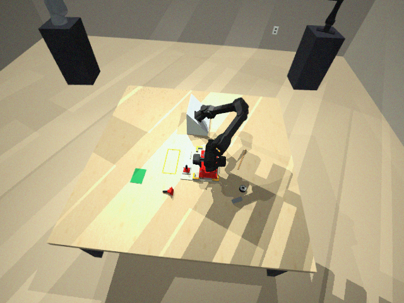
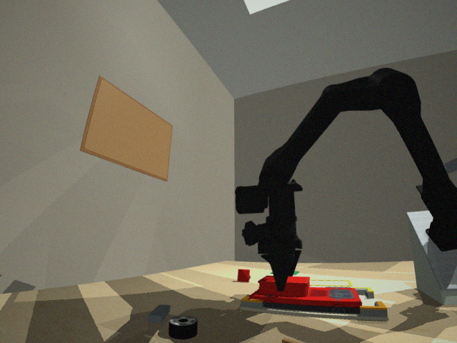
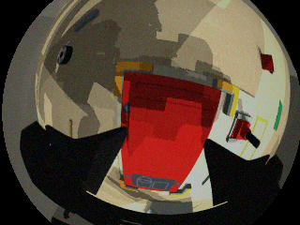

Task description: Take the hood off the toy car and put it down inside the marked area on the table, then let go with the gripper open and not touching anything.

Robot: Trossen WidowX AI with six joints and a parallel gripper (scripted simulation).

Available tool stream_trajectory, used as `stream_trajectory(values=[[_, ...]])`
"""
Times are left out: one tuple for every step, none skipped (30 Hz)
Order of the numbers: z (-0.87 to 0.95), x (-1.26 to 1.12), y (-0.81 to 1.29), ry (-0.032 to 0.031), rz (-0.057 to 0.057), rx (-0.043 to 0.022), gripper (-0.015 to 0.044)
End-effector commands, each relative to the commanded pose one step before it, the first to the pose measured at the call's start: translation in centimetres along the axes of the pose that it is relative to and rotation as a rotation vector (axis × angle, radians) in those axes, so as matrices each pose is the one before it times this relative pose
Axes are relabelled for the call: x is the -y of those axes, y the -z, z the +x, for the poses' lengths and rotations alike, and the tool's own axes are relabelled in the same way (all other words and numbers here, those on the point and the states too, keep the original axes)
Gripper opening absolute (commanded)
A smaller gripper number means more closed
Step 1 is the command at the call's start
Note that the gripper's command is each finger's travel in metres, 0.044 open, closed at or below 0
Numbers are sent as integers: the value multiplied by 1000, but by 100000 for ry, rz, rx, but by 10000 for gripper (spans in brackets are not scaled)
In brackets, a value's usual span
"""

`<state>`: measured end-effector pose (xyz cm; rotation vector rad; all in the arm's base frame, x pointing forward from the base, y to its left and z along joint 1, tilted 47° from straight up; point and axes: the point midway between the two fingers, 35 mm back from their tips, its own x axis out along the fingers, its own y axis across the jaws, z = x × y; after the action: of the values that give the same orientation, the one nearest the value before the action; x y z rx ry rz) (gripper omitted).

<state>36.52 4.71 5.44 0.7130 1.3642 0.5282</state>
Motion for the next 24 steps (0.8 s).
stream_trajectory(values=[[-32, -4, -11, 3, -59, 37, 361], [0, 0, 0, 0, 0, 0, 355], [0, 0, 0, 0, 0, 0, 348], [0, 0, 0, 0, 0, 0, 341], [0, 0, 0, 0, 0, 0, 335], [0, 0, 0, 0, 0, 0, 328], [0, 0, 0, 0, 0, 0, 321], [0, 0, 0, 0, 0, 0, 315], [0, 0, 0, 0, 0, 0, 308], [0, 0, 0, 0, 0, 0, 301], [0, 0, 0, 0, 0, 0, 295], [-11, 0, -1, 0, 0, 0, 268], [-21, 1, -1, 1, 1, 0, 242], [-32, 1, -2, 1, 1, 1, 216], [-42, 1, -2, 1, 2, 1, 190], [-52, 1, -3, 1, 2, 1, 163], [-61, 2, -3, 1, 2, 1, 137], [-65, 2, -3, 1, 3, 1, 111], [-65, 2, -3, 1, 3, 1, 85], [-65, 1, -3, 1, 3, 1, 58], [-65, 1, -3, 1, 3, 1, 32], [-65, 1, -3, 0, 3, 1, 6], [-65, 1, -3, 0, 3, 1, 0], [-65, 1, -2, 0, 3, 1, 0]])
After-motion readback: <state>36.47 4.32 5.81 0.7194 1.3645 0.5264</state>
